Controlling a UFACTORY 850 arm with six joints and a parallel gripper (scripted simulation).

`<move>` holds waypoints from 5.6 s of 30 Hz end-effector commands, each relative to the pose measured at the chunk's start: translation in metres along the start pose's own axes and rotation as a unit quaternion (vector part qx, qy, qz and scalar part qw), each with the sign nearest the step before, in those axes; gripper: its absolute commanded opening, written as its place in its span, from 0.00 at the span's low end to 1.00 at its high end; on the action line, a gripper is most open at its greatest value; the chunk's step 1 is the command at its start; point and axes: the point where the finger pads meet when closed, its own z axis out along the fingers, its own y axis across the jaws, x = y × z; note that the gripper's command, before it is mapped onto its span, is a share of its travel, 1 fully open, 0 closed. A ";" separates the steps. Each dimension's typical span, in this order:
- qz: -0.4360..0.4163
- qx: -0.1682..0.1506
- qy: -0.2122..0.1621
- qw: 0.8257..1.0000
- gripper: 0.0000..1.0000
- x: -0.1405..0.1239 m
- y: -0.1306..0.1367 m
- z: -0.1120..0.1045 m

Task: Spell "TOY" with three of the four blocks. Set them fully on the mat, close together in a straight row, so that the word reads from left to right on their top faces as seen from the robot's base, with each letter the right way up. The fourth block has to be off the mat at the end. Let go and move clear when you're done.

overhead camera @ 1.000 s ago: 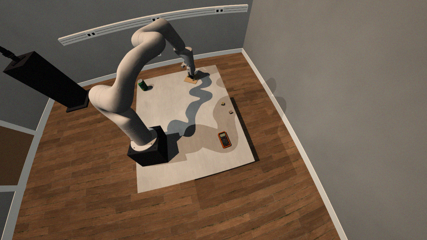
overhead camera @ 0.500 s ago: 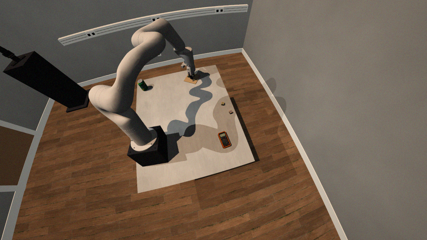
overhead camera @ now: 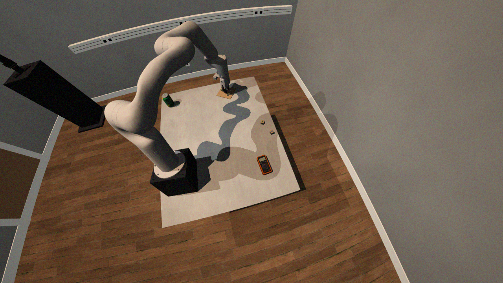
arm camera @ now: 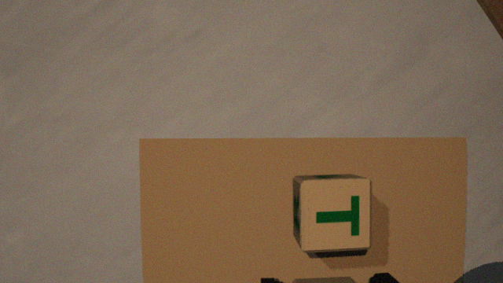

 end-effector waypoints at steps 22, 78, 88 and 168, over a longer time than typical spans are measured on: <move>0.000 -0.002 0.000 1.000 0.43 0.000 0.001 -0.087; -0.090 0.004 0.001 0.996 1.00 -0.318 -0.141 -0.073; -0.120 -0.001 0.000 0.993 1.00 -0.404 -0.219 -0.074; -0.122 -0.001 0.000 0.993 0.64 -0.411 -0.226 -0.038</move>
